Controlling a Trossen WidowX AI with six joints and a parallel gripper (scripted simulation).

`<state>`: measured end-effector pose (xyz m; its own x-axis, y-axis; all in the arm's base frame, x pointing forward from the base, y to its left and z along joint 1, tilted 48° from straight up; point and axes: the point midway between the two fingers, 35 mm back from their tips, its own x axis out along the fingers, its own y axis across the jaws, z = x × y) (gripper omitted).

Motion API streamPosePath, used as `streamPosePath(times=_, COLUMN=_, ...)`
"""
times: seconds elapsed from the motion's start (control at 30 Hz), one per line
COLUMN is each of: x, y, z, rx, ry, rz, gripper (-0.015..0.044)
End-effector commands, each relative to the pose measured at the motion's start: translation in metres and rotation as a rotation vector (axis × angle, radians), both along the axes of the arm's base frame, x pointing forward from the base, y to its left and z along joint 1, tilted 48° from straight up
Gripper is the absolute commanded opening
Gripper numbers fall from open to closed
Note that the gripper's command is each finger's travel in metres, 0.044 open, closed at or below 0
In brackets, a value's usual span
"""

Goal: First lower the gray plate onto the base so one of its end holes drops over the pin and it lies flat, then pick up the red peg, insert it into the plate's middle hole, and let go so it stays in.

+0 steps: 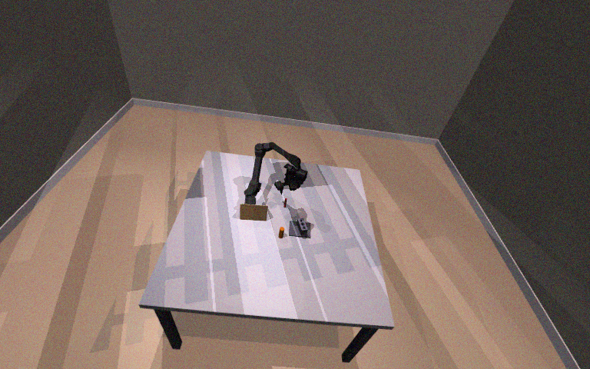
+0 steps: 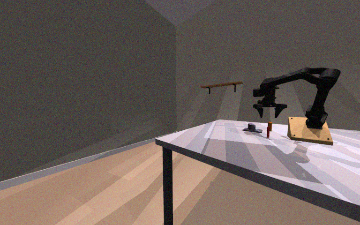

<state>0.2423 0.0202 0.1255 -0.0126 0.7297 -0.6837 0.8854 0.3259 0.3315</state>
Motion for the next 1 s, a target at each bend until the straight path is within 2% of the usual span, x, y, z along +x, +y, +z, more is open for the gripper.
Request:
streamPosePath(times=0.0, x=-0.004, y=0.002, z=0.001, rx=0.006, ry=0.02, rz=-0.017, gripper=0.044)
streamPosePath(times=0.37, x=-0.004, y=0.036, z=-0.031, rx=0.008, ry=0.019, rz=-0.017, gripper=0.044)
streamPosePath(times=0.97, x=-0.003, y=0.054, z=-0.05, rx=0.006, ry=0.018, rz=-0.018, gripper=0.044)
